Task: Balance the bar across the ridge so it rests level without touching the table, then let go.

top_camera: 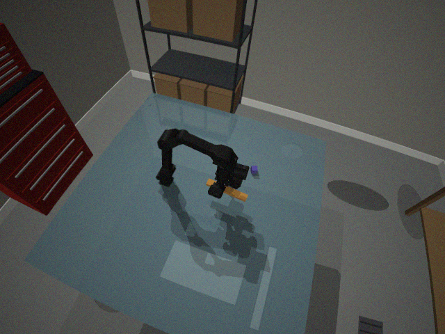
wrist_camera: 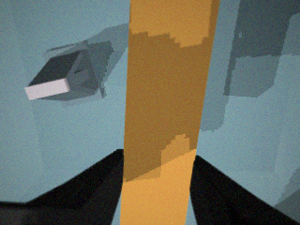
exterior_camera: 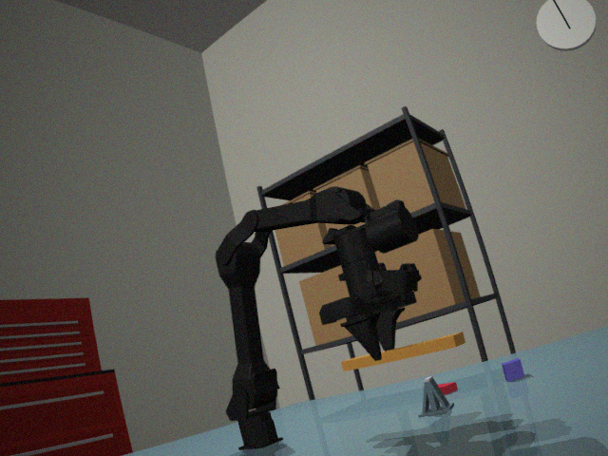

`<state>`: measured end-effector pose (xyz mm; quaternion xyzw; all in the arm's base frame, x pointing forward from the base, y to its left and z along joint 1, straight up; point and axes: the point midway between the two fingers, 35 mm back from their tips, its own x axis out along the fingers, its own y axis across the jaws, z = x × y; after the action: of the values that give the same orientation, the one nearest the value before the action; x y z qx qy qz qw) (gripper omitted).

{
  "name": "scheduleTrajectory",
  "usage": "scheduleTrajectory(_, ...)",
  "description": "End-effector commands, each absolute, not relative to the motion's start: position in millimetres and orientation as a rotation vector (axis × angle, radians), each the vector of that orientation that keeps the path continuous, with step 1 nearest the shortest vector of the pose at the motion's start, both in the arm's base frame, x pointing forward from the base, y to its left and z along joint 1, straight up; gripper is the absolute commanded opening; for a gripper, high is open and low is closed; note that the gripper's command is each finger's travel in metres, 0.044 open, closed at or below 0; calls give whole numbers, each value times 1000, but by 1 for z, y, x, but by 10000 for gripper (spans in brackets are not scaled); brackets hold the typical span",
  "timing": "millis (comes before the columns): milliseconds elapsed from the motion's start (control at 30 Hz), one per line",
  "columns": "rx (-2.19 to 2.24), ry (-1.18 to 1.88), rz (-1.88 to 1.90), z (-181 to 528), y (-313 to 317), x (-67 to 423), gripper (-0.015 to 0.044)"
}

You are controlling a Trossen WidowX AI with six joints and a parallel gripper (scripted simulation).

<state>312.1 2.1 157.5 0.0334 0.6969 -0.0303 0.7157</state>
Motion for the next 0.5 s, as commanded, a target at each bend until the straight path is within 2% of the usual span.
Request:
scheduleTrajectory(0,26,1541,-23,159,17,313,0)
scheduleTrajectory(467,-128,1537,135,159,69,309,0)
